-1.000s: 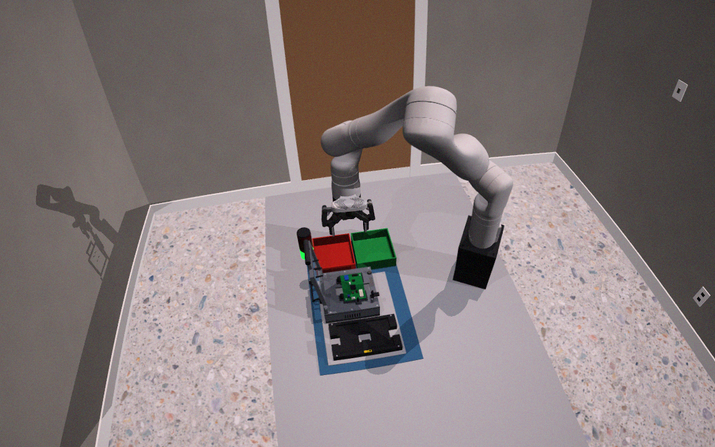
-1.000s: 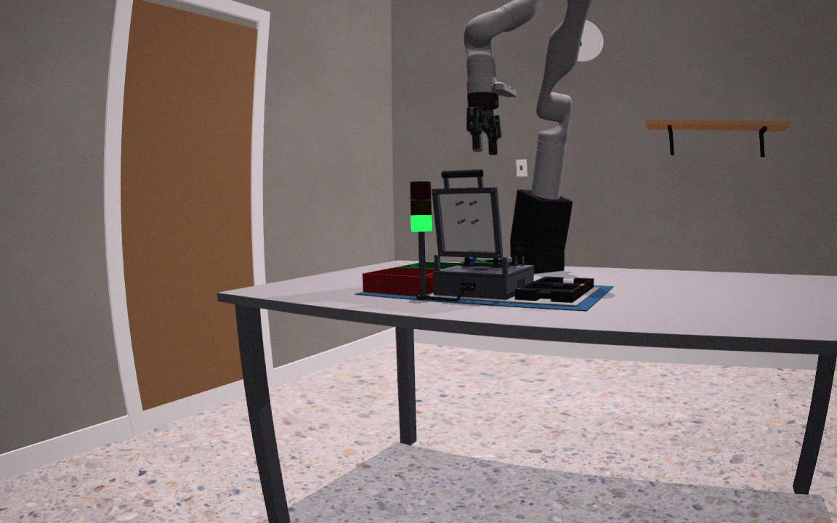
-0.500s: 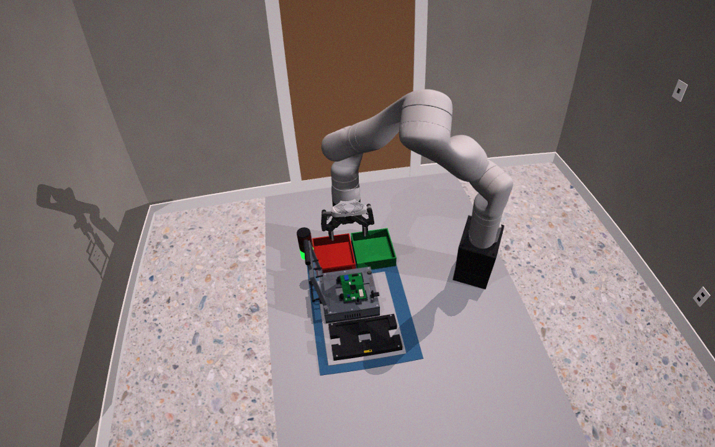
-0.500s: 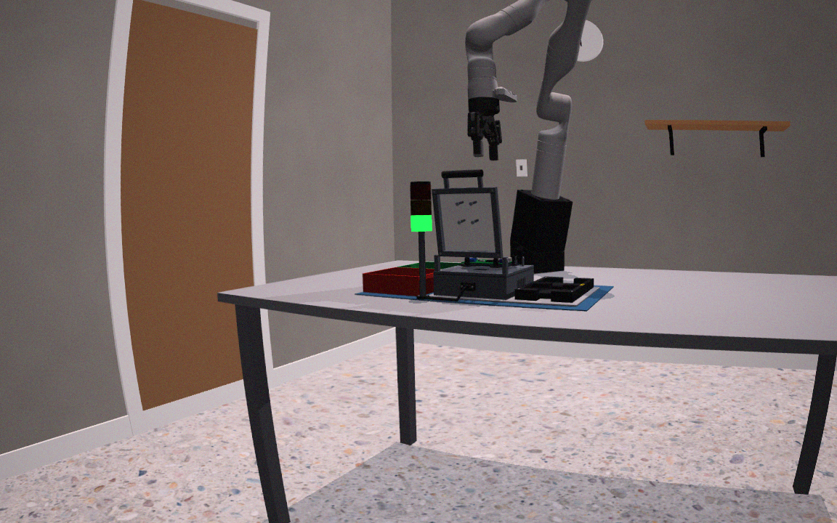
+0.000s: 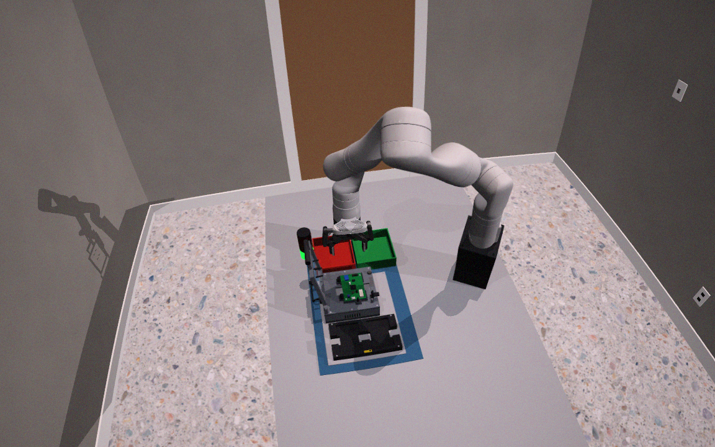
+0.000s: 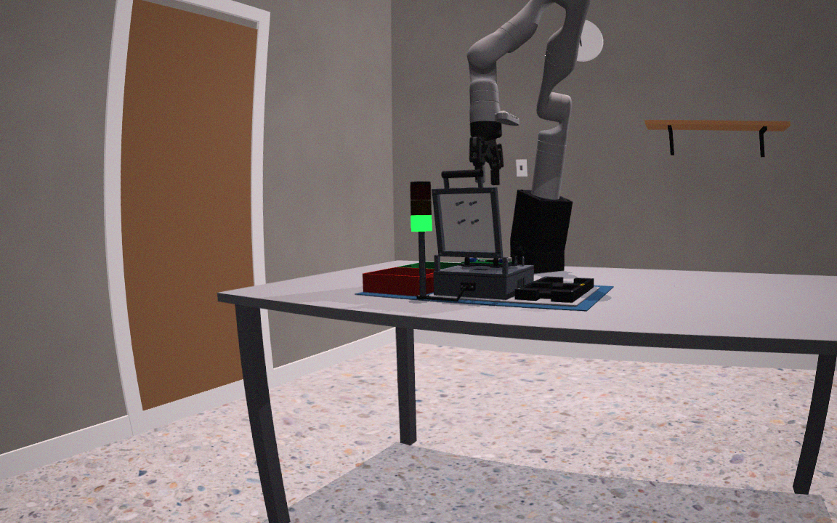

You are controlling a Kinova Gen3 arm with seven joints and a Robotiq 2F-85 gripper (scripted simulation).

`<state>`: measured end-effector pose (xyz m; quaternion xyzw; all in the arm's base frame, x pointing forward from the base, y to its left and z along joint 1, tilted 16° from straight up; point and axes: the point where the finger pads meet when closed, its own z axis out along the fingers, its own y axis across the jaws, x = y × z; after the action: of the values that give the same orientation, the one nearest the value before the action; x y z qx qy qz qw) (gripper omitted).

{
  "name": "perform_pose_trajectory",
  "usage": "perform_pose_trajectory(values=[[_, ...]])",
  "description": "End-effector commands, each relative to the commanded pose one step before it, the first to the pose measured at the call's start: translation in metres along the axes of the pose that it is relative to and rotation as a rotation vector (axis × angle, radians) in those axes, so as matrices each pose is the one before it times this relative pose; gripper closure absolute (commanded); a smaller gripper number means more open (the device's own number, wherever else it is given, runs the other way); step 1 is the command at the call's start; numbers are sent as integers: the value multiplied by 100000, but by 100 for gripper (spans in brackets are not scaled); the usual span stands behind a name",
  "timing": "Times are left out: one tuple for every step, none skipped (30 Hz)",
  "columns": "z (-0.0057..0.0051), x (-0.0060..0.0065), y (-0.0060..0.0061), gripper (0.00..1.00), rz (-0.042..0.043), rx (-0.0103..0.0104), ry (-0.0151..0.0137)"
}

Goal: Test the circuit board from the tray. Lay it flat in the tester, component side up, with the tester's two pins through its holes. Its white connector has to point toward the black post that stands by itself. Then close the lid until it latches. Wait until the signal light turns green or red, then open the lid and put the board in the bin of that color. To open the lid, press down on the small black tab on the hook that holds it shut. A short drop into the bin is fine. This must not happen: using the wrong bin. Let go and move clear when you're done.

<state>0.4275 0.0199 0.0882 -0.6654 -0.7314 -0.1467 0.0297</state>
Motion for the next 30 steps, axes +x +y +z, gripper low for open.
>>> perform_pose_trajectory(values=[[2138,-547,-678,0,1003,2013,-640],[651,0,0,0,0,0,0],[653,0,0,0,0,0,0],[653,0,1,0,0,0,0],[648,0,0,0,0,0,0],[640,0,-1,0,0,0,0],[630,0,0,0,0,0,0],[616,0,0,0,0,0,0],[599,0,0,0,0,0,0],[578,0,0,0,0,0,0],[554,0,0,0,0,0,0],[0,0,0,0,0,0,0],[0,0,0,0,0,0,0],[527,0,0,0,0,0,0],[497,0,0,0,0,0,0],[464,0,0,0,0,0,0],[428,0,0,0,0,0,0],[390,0,0,0,0,0,0],[349,0,0,0,0,0,0],[308,0,0,0,0,0,0],[263,0,0,0,0,0,0],[220,0,0,0,0,0,0],[179,0,0,0,0,0,0],[140,0,0,0,0,0,0],[104,0,0,0,0,0,0],[73,0,0,0,0,0,0],[46,0,0,0,0,0,0],[24,0,0,0,0,0,0],[0,0,0,0,0,0,0],[0,0,0,0,0,0,0]])
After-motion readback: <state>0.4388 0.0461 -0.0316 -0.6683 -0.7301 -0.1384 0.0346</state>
